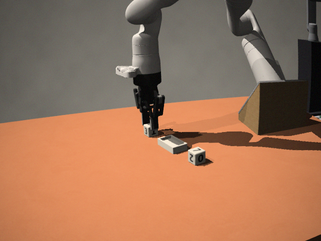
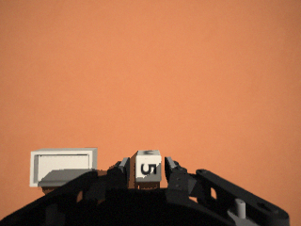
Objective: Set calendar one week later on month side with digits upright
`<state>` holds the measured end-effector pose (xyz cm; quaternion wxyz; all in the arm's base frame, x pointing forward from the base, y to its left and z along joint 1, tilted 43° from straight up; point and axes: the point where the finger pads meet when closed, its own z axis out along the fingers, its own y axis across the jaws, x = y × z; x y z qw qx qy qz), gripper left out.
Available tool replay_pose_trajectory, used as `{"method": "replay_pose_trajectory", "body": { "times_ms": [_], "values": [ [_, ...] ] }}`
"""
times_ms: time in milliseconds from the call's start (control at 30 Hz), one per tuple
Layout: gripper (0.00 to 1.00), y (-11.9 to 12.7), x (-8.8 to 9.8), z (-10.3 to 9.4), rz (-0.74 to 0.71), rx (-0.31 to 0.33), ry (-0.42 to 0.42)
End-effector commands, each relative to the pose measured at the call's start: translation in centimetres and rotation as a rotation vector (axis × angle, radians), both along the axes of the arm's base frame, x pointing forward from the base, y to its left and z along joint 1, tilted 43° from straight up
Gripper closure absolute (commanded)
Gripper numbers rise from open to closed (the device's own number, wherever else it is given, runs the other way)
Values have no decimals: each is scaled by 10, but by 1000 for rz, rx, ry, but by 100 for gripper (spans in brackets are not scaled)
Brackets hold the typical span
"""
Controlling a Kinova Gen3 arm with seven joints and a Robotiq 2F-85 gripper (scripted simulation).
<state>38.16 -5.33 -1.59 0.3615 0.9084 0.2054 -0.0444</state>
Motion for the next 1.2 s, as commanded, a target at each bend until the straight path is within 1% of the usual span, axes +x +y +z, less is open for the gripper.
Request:
{"method": "replay_pose_trajectory", "body": {
  "times_ms": [0, 200, 1167],
  "values": [
    [54, -5, 0, -3, -4, -3, 1],
    [54, -8, 0, -7, -4, -3, 1],
    [54, -9, 0, -7, -4, -3, 1]
  ]
}}
